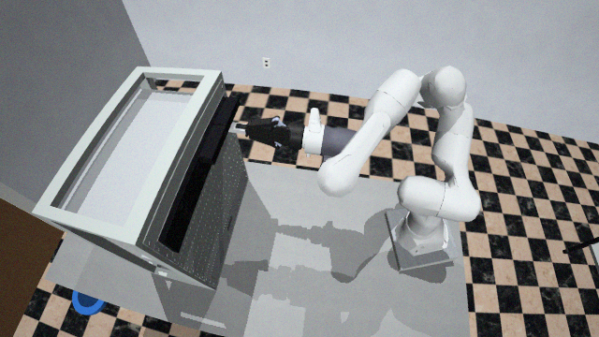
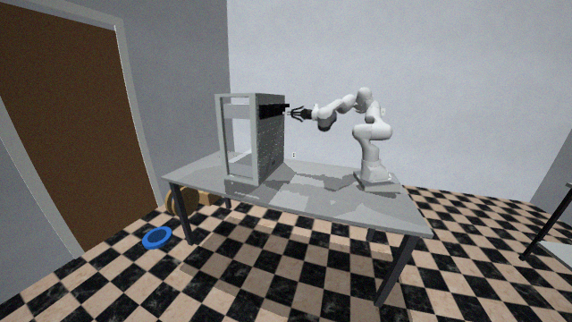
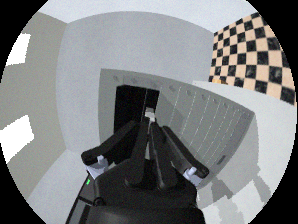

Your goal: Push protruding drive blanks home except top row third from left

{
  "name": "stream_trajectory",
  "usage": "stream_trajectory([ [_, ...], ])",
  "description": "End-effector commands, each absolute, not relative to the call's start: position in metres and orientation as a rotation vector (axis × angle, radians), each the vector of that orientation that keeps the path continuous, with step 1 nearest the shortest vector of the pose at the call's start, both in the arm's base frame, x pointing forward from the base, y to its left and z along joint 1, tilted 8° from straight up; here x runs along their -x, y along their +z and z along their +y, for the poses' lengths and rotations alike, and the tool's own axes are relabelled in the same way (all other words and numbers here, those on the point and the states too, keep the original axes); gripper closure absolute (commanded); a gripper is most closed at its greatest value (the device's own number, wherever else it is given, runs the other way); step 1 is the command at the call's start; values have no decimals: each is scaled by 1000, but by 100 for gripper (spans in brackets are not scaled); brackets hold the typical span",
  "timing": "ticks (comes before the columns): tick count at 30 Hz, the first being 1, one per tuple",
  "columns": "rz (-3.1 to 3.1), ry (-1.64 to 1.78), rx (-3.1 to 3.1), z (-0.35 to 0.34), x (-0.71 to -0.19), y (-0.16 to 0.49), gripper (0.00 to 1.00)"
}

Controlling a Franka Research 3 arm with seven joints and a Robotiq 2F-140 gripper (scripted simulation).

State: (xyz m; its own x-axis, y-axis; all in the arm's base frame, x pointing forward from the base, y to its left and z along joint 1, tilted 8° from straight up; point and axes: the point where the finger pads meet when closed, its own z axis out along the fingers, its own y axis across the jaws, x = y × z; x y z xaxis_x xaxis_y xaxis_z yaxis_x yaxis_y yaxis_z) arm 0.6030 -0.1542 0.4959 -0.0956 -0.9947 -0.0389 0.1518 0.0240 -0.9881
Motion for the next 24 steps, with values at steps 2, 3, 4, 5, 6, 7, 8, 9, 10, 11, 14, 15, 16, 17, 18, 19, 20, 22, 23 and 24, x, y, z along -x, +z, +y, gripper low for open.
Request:
stream_trajectory([
  [2,1189,-1321,1033,-156,-606,492,100],
  [3,1189,-1321,1033,-156,-606,492,100],
  [4,1189,-1321,1033,-156,-605,492,100],
  [5,1189,-1321,1033,-156,-603,492,100],
  [6,1189,-1321,1033,-156,-601,492,100],
  [7,1189,-1321,1033,-155,-598,491,100],
  [8,1189,-1321,1033,-155,-594,491,100],
  [9,1189,-1321,1033,-154,-590,490,100],
  [10,1189,-1321,1033,-154,-585,489,100],
  [11,1189,-1321,1033,-153,-579,489,100],
  [14,1189,-1321,1033,-152,-561,486,100],
  [15,1189,-1321,1033,-151,-555,485,100],
  [16,1189,-1321,1033,-150,-550,484,100],
  [17,1189,-1321,1033,-150,-544,484,100],
  [18,1189,-1321,1033,-149,-540,483,100],
  [19,1189,-1321,1033,-149,-540,483,100],
  [20,1189,-1321,1033,-149,-540,483,100],
  [22,1189,-1321,1033,-149,-532,482,100],
  [23,1189,-1321,1033,-148,-529,481,100],
  [24,1189,-1321,1033,-148,-527,481,100],
])
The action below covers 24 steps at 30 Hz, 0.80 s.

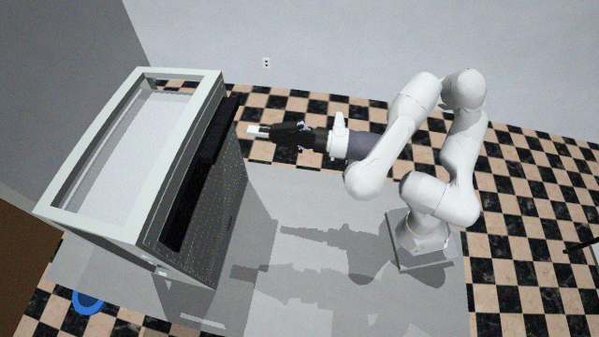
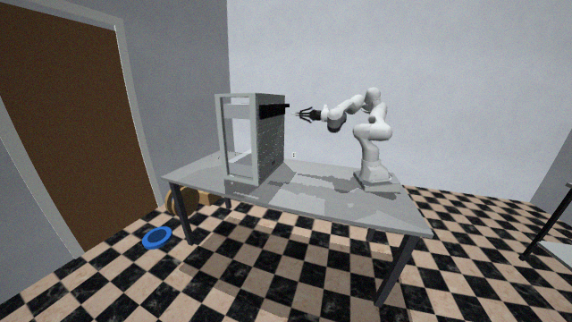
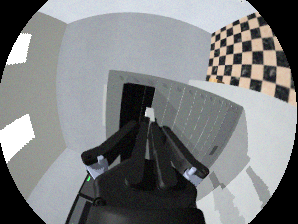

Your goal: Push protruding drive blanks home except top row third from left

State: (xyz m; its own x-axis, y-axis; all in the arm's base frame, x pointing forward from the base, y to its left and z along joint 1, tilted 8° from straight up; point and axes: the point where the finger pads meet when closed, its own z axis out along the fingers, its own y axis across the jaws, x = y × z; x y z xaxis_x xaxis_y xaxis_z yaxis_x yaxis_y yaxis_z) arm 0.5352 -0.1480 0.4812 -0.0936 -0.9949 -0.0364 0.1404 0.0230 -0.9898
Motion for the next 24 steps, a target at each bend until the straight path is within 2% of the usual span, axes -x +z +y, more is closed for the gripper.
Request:
stream_trajectory([
  [1,1189,-1321,1033,-148,-526,481,100],
  [13,1189,-1321,1033,-148,-521,496,100],
  [24,1189,-1321,1033,-147,-511,541,100],
])
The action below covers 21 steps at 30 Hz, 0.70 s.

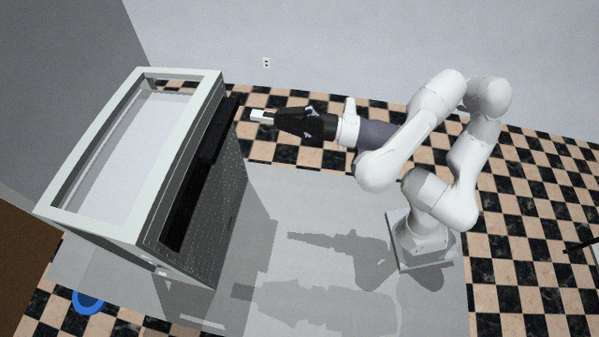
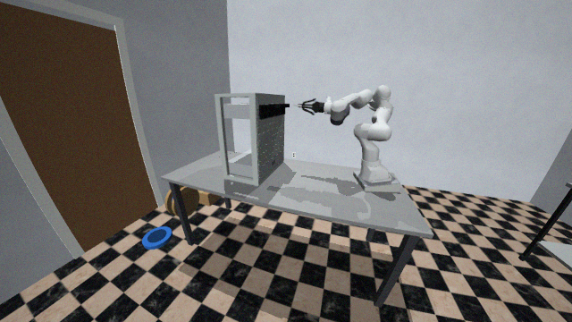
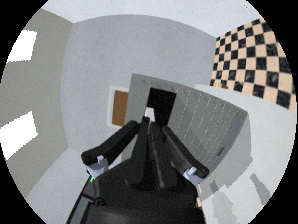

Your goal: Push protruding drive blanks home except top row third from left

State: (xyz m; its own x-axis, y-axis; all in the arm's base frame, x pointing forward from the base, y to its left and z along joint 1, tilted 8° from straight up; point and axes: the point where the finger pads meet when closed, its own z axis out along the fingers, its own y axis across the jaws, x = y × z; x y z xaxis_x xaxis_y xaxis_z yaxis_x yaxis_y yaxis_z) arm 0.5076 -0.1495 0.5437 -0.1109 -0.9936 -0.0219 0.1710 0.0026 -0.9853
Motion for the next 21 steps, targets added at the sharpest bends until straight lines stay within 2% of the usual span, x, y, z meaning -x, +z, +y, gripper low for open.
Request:
stream_trajectory([
  [1,1189,-1321,1033,-147,-511,541,100],
  [6,1189,-1321,1033,-147,-515,542,100],
  [13,1189,-1321,1033,-151,-548,547,100],
  [21,1189,-1321,1033,-151,-549,547,100],
])
